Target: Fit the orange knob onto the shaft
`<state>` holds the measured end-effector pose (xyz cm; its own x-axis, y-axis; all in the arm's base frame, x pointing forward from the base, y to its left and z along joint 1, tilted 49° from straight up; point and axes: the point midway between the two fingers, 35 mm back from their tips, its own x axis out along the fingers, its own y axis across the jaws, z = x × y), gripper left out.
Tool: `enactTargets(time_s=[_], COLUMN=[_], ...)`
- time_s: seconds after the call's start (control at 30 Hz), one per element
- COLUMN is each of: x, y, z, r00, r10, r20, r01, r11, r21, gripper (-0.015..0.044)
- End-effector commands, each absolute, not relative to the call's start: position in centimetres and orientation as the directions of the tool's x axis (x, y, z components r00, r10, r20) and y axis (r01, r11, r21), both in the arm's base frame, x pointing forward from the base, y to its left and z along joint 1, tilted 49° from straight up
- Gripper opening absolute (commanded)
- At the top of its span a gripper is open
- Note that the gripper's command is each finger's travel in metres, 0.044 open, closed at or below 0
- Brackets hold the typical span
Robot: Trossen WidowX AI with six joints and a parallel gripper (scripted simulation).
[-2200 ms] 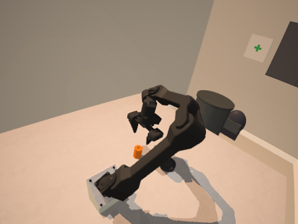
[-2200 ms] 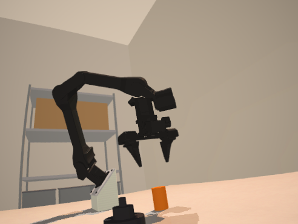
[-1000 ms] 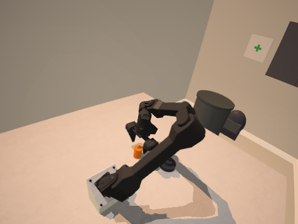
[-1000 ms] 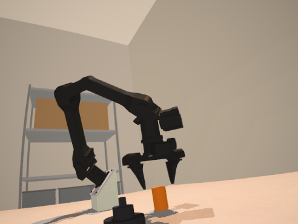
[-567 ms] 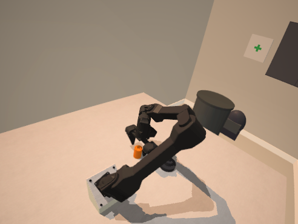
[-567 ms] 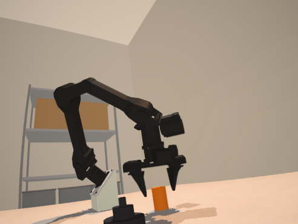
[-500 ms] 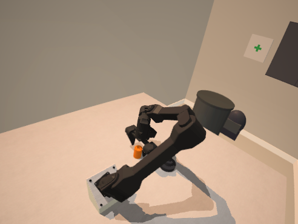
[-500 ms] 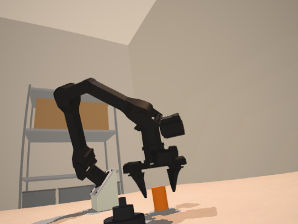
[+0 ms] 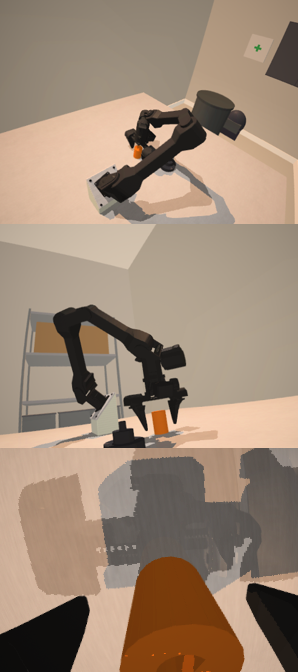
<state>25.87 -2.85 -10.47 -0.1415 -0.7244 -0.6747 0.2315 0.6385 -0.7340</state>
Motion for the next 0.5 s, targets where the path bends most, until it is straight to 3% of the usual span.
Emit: enactTargets(time_s=[0.0,0.37,0.47], x=[25.62,25.62,25.62], y=[-3.33,-3.33,-3.33], z=[-10.84,-10.84,-10.84], r00=[-0.142,-0.142,-0.142], r10=[-0.729,-0.729,-0.729], r20=[-0.669,-0.669,-0.669], r01=[0.224,0.224,0.224], r11=[0.635,0.635,0.635], r21=[-0.739,-0.739,-0.739], gripper=[0.044,0.0151,0.0131])
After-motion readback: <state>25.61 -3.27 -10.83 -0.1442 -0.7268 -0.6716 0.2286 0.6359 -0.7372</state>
